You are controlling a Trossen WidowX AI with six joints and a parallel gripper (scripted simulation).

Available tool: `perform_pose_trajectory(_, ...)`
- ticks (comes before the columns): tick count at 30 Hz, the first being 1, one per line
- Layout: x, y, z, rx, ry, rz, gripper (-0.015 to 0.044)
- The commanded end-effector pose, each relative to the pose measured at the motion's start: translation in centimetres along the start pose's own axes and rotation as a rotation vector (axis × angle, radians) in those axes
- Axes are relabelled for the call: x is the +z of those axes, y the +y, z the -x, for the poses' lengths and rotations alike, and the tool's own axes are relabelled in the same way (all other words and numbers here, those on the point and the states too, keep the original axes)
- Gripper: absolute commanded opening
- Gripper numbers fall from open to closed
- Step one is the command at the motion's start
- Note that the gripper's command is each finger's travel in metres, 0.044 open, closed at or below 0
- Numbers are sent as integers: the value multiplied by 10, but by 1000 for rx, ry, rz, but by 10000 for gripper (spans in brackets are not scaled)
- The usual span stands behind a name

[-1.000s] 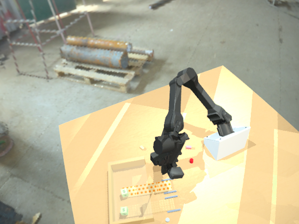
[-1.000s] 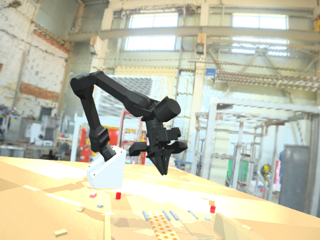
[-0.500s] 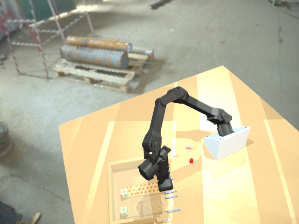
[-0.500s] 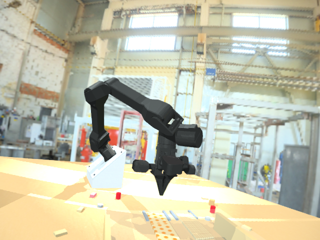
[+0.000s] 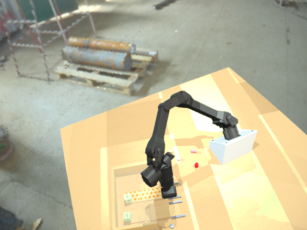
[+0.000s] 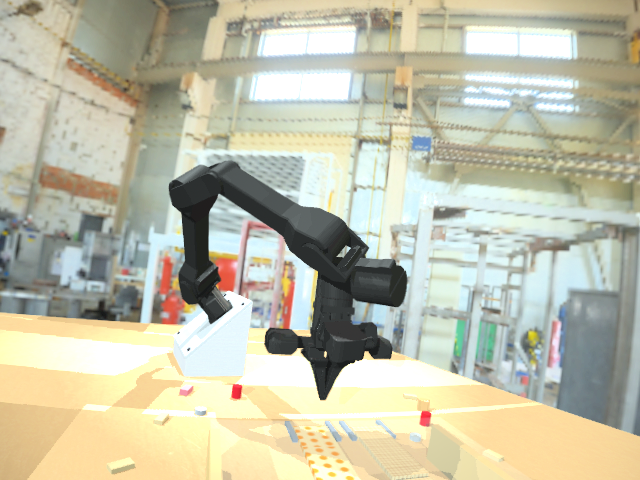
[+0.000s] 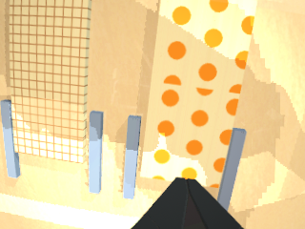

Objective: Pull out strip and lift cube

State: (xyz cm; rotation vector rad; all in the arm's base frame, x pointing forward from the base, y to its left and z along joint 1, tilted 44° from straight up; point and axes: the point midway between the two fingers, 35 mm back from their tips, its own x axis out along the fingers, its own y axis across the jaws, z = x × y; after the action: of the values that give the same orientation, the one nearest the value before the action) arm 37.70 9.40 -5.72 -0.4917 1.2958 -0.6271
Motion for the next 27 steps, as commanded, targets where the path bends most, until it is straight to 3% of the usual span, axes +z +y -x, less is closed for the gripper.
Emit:
perform_pose_trajectory(1,-2,-1,-11,-6,9,4,0)
perform_pose_trajectory(27,-6,-4,-54,-9,9,4,0)
